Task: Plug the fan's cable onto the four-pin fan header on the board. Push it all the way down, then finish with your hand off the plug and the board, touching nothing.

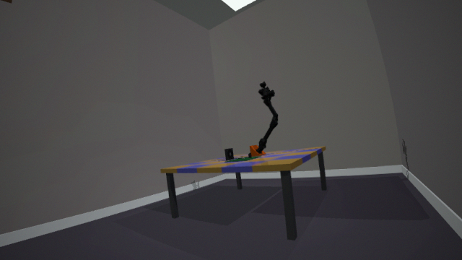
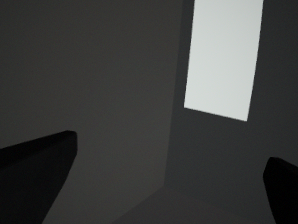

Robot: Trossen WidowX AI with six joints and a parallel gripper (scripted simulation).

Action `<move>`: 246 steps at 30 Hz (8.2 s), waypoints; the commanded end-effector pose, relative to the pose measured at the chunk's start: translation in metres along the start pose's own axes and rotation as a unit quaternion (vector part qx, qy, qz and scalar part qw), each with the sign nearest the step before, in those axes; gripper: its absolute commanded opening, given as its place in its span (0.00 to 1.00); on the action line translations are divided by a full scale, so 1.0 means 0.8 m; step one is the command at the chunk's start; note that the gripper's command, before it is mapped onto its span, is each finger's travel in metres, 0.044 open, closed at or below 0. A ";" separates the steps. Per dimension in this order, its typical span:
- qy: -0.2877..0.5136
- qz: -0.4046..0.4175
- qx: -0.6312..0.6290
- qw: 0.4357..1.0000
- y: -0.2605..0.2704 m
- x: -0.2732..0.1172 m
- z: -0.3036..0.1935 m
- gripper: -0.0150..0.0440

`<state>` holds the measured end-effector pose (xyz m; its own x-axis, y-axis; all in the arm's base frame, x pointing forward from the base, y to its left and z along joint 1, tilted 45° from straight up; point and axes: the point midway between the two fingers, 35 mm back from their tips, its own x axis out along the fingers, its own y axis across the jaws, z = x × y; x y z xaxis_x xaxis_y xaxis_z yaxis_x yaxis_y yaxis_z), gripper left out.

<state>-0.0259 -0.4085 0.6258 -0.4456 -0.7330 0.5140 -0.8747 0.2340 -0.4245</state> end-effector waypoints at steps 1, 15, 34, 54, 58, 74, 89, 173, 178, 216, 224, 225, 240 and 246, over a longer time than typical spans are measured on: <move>0.000 0.000 0.000 1.000 0.000 0.000 0.000 0.98; -0.248 -0.113 0.128 0.954 -0.100 -0.081 0.178 1.00; -0.709 -0.054 0.250 0.657 -0.182 -0.422 0.386 1.00; -0.870 0.409 0.030 0.274 -0.032 -0.818 0.342 1.00; -0.814 0.529 -0.055 0.233 0.021 -0.869 0.302 1.00; -0.684 0.676 -0.167 0.216 0.092 -0.913 0.241 1.00; -0.684 0.676 -0.167 0.217 0.105 -0.937 0.243 1.00; -0.253 0.928 -0.035 0.271 0.086 -0.911 0.277 0.25; -0.173 0.946 -0.011 0.273 0.086 -0.911 0.283 0.25; 0.439 0.856 0.158 0.224 0.088 -0.907 0.328 0.25; 0.532 0.801 0.182 0.205 0.089 -0.908 0.335 0.25; 0.532 0.801 0.182 0.205 0.089 -0.908 0.335 0.25; 0.536 0.799 0.183 0.204 0.094 -0.901 0.339 0.25; 0.533 0.800 0.182 0.204 0.096 -0.900 0.340 0.25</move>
<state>0.2822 -0.0357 0.0216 -0.0574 0.7010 -0.7108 0.5361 -0.5790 -0.6143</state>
